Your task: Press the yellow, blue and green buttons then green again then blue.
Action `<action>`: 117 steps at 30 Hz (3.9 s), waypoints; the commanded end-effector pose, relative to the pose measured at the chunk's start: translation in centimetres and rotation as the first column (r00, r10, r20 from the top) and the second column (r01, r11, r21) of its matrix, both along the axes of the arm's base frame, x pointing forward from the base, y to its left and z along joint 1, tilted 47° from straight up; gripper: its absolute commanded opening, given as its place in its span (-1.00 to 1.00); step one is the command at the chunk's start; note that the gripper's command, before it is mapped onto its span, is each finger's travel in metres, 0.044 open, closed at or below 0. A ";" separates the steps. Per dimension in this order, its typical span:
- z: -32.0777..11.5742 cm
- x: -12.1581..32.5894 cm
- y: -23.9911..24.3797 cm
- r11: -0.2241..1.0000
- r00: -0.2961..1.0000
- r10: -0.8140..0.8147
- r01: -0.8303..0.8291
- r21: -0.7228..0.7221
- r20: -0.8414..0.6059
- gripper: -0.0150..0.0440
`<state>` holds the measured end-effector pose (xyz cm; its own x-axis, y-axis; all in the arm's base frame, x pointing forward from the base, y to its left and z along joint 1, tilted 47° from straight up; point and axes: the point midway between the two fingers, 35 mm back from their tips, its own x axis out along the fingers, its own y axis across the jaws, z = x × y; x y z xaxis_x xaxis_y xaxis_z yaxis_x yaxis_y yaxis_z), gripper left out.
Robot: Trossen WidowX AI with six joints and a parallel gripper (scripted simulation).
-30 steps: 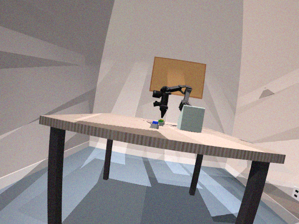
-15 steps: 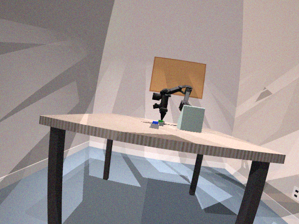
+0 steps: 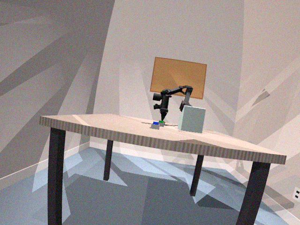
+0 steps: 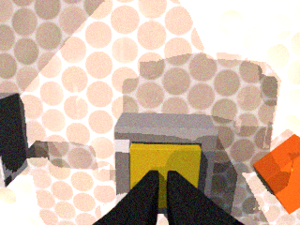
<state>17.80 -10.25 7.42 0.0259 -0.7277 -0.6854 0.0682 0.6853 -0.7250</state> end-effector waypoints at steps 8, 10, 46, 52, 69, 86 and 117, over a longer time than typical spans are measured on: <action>2.8 0.0 3.0 1.000 1.000 0.001 -0.001 0.000 -0.003 -0.42; 4.3 0.0 4.7 1.000 1.000 0.002 -0.002 0.005 -0.004 -0.42; -14.7 6.1 27.5 1.000 1.000 0.001 -0.001 0.015 0.003 -0.42; -18.8 6.4 23.2 1.000 1.000 0.001 -0.001 0.013 0.004 -0.42; -20.3 6.5 21.7 1.000 1.000 0.001 -0.001 0.012 0.005 -0.42; -21.3 6.5 20.5 1.000 1.000 0.000 -0.001 0.011 0.005 -0.42; -14.5 6.1 27.4 1.000 1.000 0.001 -0.001 0.015 0.003 -0.42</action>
